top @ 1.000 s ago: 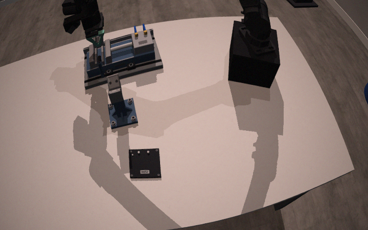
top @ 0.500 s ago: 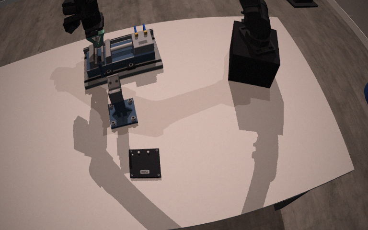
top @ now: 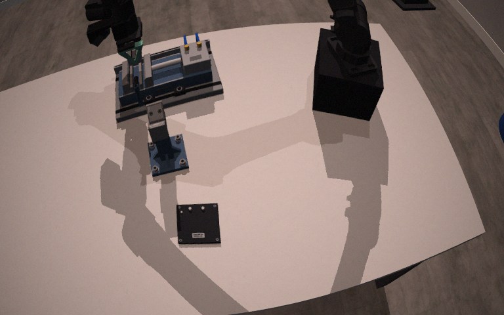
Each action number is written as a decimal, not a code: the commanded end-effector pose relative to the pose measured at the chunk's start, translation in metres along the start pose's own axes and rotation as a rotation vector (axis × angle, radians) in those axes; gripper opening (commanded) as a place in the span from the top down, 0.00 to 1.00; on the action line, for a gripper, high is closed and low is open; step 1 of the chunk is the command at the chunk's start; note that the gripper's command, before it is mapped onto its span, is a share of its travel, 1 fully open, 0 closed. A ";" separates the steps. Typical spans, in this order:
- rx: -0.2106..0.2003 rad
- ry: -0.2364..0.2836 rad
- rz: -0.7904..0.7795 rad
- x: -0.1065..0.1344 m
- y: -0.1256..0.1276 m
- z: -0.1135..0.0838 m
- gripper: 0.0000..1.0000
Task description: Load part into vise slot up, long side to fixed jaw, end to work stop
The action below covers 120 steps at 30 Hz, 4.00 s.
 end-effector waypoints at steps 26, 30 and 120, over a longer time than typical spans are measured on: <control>0.041 -0.083 -0.030 -0.029 0.000 -0.042 1.00; 0.041 -0.083 -0.030 -0.029 0.000 -0.042 1.00; 0.037 -0.076 -0.022 -0.035 -0.004 -0.007 1.00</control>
Point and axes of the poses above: the point where the finger pads meet when closed, its own z axis out along the fingers, its own y axis across the jaws, x = y × z, the point moved 6 cm from there along -z, back along the fingers, and after that the axes turned 3 degrees about -z, right-handed, at the moved point
